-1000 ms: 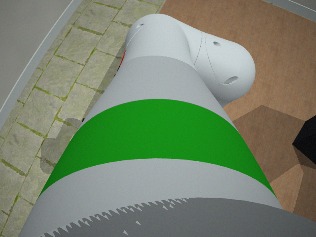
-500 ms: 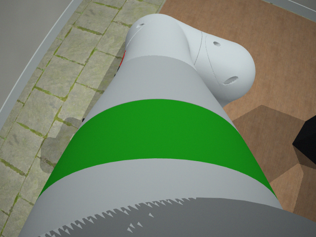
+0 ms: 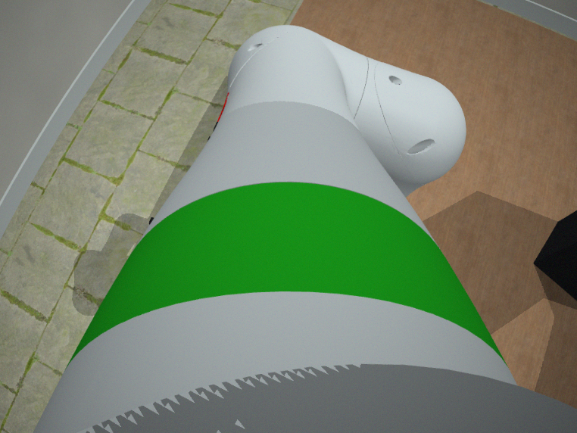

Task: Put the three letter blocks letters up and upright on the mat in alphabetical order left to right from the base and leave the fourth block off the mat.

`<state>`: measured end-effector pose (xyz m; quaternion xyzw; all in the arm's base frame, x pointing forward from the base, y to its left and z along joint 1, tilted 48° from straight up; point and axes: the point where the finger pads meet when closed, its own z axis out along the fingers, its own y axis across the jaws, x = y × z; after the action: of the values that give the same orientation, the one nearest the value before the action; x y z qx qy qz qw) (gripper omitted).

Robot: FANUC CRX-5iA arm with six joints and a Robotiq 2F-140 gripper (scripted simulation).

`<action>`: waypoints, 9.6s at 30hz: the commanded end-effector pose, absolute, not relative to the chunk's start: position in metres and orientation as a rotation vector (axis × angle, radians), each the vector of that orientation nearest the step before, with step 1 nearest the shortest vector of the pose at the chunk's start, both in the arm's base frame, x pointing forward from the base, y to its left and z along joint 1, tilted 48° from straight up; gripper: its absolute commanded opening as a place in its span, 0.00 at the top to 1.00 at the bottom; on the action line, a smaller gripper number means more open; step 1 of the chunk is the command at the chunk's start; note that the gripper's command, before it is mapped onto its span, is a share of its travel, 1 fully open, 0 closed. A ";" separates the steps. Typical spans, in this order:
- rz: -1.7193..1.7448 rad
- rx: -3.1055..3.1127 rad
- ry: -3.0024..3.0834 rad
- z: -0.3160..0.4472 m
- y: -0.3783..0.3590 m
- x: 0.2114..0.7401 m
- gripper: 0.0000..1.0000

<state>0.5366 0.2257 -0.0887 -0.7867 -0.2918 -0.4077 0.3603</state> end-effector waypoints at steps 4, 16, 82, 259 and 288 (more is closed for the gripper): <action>-1.034 -2.020 -0.754 -0.086 0.227 0.535 0.00; -0.830 -1.967 -0.786 -0.053 0.237 0.512 0.00; 0.124 -2.872 -0.411 0.176 0.055 0.490 0.00; -1.053 -2.030 -0.751 -0.198 0.082 0.495 0.00; -1.053 -2.030 -0.751 -0.198 0.082 0.495 0.00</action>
<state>0.4947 0.0824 -0.1983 -0.7870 -0.2912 -0.4085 0.3590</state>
